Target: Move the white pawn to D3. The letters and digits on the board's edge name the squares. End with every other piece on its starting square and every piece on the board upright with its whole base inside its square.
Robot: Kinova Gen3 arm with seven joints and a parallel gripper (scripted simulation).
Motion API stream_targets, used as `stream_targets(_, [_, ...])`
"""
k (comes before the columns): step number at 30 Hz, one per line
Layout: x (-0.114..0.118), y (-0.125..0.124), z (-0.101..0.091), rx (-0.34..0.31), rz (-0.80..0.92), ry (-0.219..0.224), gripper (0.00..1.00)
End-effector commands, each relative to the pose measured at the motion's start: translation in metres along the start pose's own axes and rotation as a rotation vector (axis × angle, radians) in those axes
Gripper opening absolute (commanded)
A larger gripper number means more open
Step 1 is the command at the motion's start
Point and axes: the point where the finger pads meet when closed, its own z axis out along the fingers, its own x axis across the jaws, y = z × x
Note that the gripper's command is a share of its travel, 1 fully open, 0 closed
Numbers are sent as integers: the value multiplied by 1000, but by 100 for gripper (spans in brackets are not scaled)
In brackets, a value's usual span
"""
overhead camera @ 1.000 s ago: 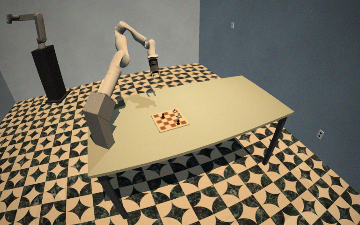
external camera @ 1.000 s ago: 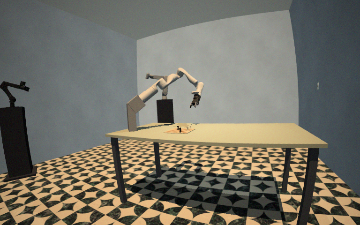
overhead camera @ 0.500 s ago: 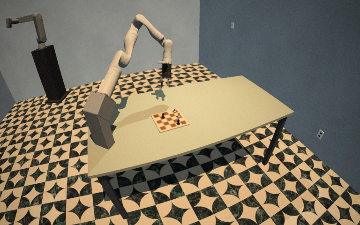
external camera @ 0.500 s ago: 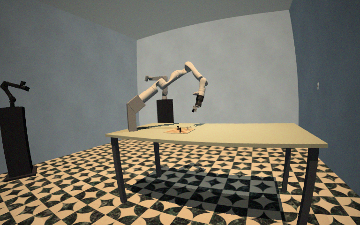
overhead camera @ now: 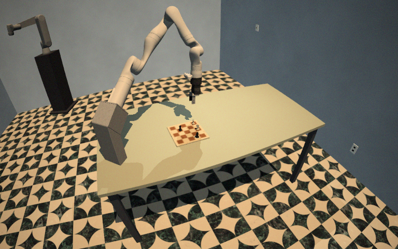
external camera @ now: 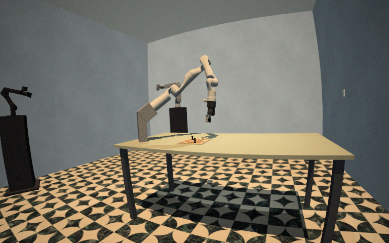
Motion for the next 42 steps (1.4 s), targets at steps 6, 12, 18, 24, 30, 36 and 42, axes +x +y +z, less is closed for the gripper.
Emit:
stream_targets(6, [-40, -9, 6, -33, 257, 71, 100])
stream_targets(12, [-47, -11, 7, -41, 304, 79, 100])
stream_targets(18, [-48, -11, 7, -42, 307, 79, 100])
stream_targets(24, [-48, -11, 7, -42, 307, 79, 100])
stream_targets(30, [-48, -11, 7, -42, 307, 79, 100])
stream_targets(36, [-48, -11, 7, -41, 310, 80, 100])
stream_targets(42, [-47, -11, 8, -40, 329, 81, 100])
